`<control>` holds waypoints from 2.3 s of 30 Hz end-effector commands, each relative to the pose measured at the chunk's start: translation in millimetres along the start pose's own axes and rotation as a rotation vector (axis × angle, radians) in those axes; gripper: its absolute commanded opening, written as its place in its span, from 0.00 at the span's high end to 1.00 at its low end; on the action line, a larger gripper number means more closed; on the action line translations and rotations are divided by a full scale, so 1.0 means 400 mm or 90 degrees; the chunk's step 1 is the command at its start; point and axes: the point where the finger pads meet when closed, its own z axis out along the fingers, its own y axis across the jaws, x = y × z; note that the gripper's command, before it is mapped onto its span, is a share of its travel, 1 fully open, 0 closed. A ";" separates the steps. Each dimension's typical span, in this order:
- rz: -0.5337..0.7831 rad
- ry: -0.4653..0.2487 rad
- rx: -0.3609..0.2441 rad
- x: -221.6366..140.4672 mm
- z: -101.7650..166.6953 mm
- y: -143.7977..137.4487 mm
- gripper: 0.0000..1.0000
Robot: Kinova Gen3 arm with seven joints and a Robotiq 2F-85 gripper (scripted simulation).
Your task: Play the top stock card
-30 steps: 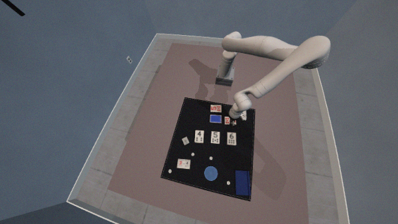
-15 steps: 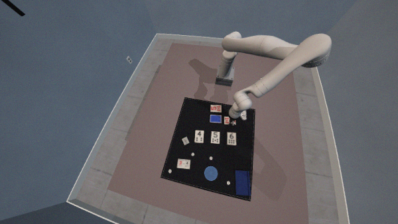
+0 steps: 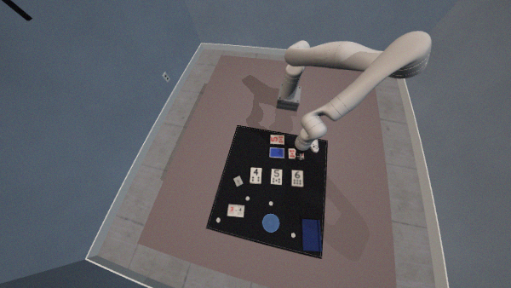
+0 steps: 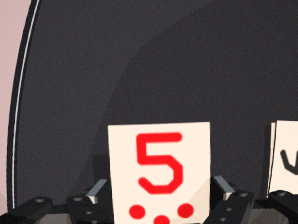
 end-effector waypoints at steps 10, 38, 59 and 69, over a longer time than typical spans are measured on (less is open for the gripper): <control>0.006 0.005 0.002 0.009 -0.009 -0.006 0.28; -0.022 0.006 -0.001 0.012 -0.010 0.011 0.28; -0.160 0.006 -0.001 0.013 -0.013 0.061 0.28; -0.296 0.006 -0.002 0.013 -0.017 0.110 0.28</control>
